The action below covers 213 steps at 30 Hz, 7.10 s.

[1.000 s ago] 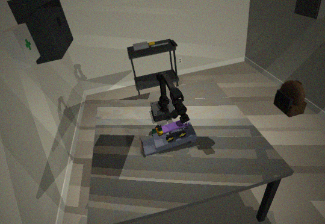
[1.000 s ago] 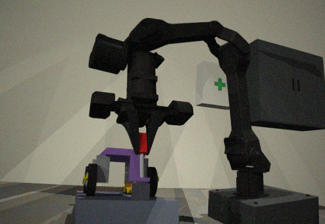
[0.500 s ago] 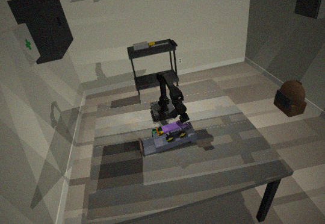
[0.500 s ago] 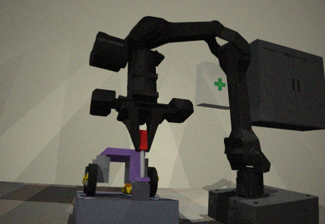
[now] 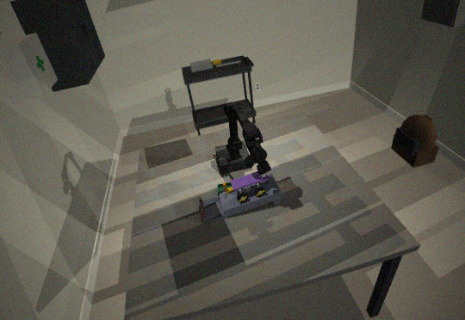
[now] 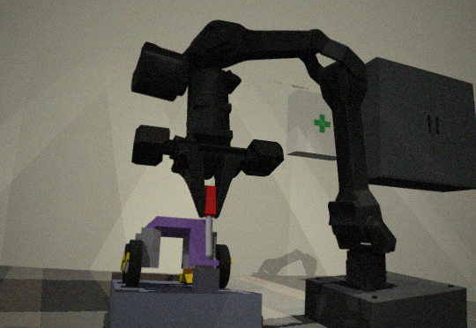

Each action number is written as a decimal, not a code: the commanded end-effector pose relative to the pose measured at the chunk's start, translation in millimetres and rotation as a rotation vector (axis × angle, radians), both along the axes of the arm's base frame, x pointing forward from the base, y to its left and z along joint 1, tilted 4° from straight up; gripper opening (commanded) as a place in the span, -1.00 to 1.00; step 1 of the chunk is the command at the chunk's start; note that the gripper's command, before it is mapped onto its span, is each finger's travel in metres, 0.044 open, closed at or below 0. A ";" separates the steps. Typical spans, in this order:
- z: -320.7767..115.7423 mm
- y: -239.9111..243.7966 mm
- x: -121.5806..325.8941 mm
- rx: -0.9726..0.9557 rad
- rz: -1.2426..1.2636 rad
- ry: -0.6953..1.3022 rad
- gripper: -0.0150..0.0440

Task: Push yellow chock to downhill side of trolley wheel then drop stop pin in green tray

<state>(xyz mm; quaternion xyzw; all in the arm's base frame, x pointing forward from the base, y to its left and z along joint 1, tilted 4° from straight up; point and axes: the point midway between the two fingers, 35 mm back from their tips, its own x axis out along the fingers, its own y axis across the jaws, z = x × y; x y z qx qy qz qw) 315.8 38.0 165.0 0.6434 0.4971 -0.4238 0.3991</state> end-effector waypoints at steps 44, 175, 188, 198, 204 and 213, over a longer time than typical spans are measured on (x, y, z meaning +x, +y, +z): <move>5.8 40.7 -39.4 0.009 0.005 -0.009 -0.49; -47.7 -177.4 -113.6 -0.022 -1.416 0.275 -0.49; -46.9 -176.0 -112.3 -0.018 -1.699 0.299 -0.49; -61.8 -173.1 -128.1 -0.020 -1.699 0.302 -0.49; -69.7 -171.2 -136.9 -0.020 -1.699 0.303 -0.49; -88.2 -177.0 -135.0 -0.153 -1.729 0.223 -0.49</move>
